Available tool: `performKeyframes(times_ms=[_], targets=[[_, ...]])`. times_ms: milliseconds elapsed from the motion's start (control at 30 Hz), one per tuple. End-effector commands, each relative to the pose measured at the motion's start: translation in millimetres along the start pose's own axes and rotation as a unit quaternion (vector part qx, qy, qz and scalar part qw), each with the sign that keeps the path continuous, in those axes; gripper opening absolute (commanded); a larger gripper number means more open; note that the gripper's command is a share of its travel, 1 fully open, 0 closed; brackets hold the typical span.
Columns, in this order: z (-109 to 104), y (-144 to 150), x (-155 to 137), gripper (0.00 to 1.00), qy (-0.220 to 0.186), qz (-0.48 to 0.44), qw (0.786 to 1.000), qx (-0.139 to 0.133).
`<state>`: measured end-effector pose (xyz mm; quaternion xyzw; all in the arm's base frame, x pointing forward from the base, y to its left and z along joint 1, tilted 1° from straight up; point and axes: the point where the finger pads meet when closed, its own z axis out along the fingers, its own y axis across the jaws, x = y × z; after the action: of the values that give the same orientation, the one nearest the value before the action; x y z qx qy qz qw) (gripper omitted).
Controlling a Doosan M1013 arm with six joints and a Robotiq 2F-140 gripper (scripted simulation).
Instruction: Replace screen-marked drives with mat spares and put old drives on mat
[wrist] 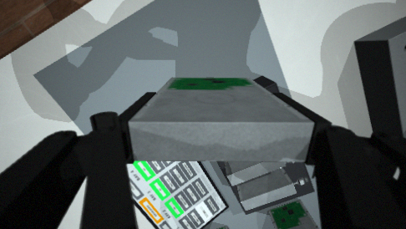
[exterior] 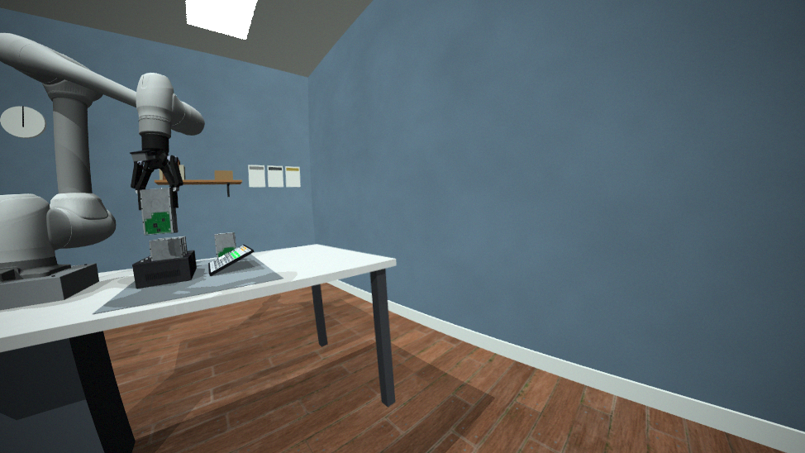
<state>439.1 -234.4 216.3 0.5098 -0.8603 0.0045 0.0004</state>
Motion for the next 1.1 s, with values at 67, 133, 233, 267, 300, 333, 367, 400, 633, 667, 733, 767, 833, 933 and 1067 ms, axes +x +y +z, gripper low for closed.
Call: performKeyframes(times_ms=[67,133,233,267,300,333,367,400,633,667,733,767,833,933,1067], targets=[[-0.7,3.6,-23.2,0.10,0.000,-0.016,1.000,0.001],[-0.7,5.6,-32.2,0.10,0.000,-0.023,1.000,0.001],[-0.7,6.6,-36.8,0.10,0.000,-0.026,1.000,0.001],[-0.7,7.7,-41.5,0.10,0.000,-0.030,1.000,0.001],[-0.7,8.9,-46.2,0.10,0.000,-0.033,0.999,0.001],[-0.7,10.2,-50.9,0.10,0.000,-0.037,0.999,0.000],[-0.7,11.5,-55.7,0.10,0.000,-0.040,0.999,0.000],[-0.8,12.9,-60.6,0.10,0.000,-0.044,0.999,0.000],[-0.8,24.3,-95.1,0.10,0.000,-0.070,0.998,0.000],[-0.8,26.2,-100.0,0.10,0.000,-0.074,0.997,0.000],[-0.8,30.1,-109.9,0.10,0.000,-0.081,0.997,0.000],[-0.8,30.1,-109.9,0.10,0.000,-0.081,0.997,0.000],[-0.8,32.2,-114.8,0.10,0.000,-0.085,0.996,0.000],[-0.8,38.6,-129.4,0.10,0.000,-0.097,0.995,0.000],[-0.7,47.9,-148.2,0.10,0.000,-0.112,0.994,0.000]])
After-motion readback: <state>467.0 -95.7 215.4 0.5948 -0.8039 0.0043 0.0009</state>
